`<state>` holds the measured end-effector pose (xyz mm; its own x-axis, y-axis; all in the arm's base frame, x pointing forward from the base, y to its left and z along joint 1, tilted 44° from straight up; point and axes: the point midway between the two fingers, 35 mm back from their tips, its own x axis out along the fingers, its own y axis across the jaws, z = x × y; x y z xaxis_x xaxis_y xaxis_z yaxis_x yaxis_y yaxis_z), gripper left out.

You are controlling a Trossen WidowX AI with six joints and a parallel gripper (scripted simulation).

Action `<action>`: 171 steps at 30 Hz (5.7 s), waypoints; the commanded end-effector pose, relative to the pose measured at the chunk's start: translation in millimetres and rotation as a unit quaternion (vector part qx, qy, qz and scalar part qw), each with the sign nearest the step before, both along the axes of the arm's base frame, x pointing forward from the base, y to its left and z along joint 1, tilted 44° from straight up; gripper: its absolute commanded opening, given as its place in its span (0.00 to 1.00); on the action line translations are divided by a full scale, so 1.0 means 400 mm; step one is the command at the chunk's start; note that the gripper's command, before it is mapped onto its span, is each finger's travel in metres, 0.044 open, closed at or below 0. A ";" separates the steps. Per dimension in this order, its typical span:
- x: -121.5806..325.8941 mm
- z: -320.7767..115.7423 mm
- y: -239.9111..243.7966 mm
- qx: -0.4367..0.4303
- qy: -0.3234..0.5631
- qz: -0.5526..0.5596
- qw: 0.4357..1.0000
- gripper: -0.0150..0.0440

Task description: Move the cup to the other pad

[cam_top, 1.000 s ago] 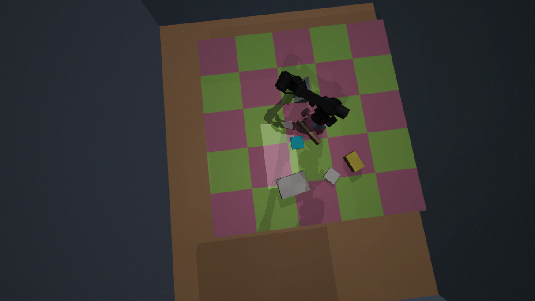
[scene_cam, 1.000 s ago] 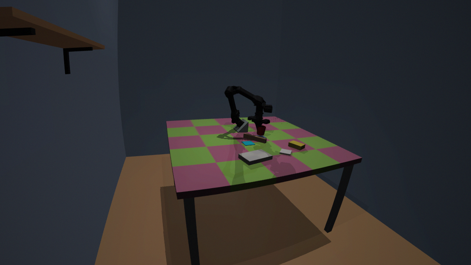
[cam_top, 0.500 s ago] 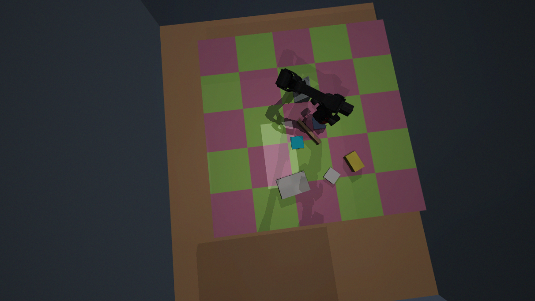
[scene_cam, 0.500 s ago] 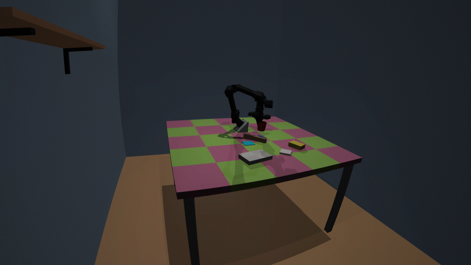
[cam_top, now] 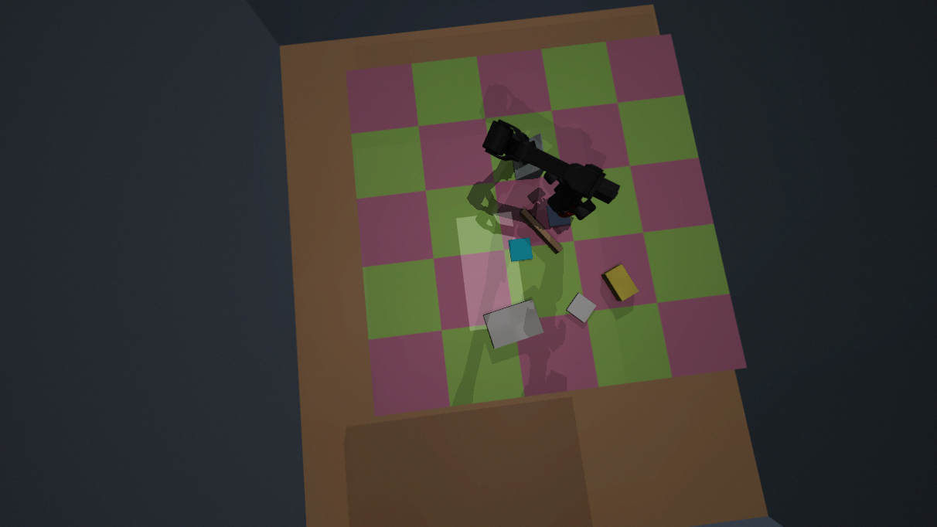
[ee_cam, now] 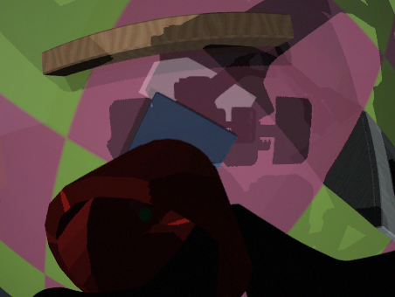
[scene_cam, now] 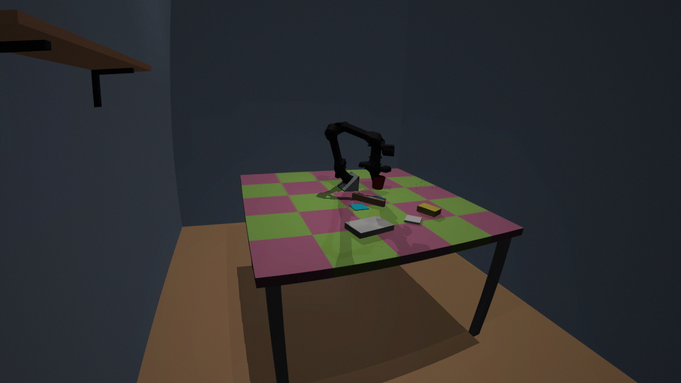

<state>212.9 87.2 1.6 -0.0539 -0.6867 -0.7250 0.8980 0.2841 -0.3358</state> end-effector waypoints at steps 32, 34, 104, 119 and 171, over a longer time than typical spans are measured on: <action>0.096 0.109 -0.115 -0.001 0.000 -0.003 1.000 0.25; 0.102 0.117 -0.123 -0.001 0.000 -0.003 1.000 0.25; 0.242 0.241 -0.361 -0.003 -0.001 -0.003 1.000 0.25; 0.238 0.207 -0.396 -0.004 -0.001 -0.003 1.000 0.25; 0.245 0.236 -0.365 -0.002 -0.002 -0.003 1.000 0.47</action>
<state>310.7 -61.6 93.7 -0.0518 -0.6918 -0.7202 0.9000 0.2803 -0.3339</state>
